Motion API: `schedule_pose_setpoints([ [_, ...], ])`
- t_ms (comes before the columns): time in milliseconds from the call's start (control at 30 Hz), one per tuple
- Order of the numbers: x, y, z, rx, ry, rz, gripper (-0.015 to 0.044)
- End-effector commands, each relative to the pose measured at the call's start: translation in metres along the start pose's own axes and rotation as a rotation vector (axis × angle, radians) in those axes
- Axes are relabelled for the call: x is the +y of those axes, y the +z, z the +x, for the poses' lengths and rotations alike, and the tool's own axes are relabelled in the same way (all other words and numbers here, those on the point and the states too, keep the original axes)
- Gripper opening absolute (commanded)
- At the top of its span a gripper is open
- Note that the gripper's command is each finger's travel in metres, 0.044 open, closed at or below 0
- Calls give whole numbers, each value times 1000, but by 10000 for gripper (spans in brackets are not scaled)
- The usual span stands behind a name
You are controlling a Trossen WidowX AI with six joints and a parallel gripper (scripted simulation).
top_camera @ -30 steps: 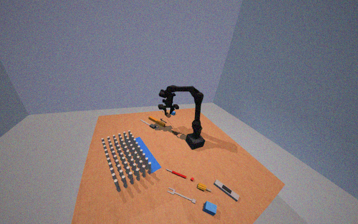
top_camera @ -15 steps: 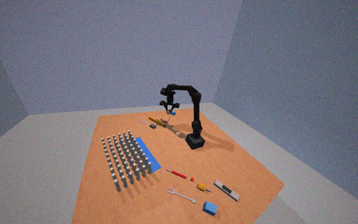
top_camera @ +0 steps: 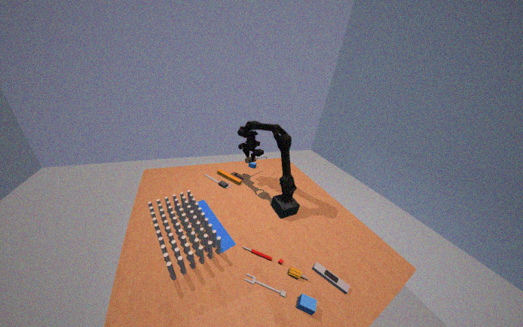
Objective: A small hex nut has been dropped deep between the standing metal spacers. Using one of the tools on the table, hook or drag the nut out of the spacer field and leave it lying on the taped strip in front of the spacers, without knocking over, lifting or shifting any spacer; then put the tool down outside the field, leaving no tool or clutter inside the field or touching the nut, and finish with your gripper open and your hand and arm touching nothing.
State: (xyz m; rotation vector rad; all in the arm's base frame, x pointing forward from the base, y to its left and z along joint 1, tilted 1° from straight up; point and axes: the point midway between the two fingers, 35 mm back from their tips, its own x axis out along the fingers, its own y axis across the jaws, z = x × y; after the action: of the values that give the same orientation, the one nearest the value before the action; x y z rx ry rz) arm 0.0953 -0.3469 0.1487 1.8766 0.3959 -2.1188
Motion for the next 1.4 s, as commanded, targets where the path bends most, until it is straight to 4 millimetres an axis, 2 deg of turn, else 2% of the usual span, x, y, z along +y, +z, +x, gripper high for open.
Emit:
schedule_pose_setpoints([
  [0, 5, 17, 2, -30, -11, 150, 0],
  [600, 11, 82, 7, -148, -27, 753, 0],
  [1200, 4, 148, 14, -285, 0, 1346, 0],
  [1367, 3, 153, 15, -297, 5, 1393, 0],
])
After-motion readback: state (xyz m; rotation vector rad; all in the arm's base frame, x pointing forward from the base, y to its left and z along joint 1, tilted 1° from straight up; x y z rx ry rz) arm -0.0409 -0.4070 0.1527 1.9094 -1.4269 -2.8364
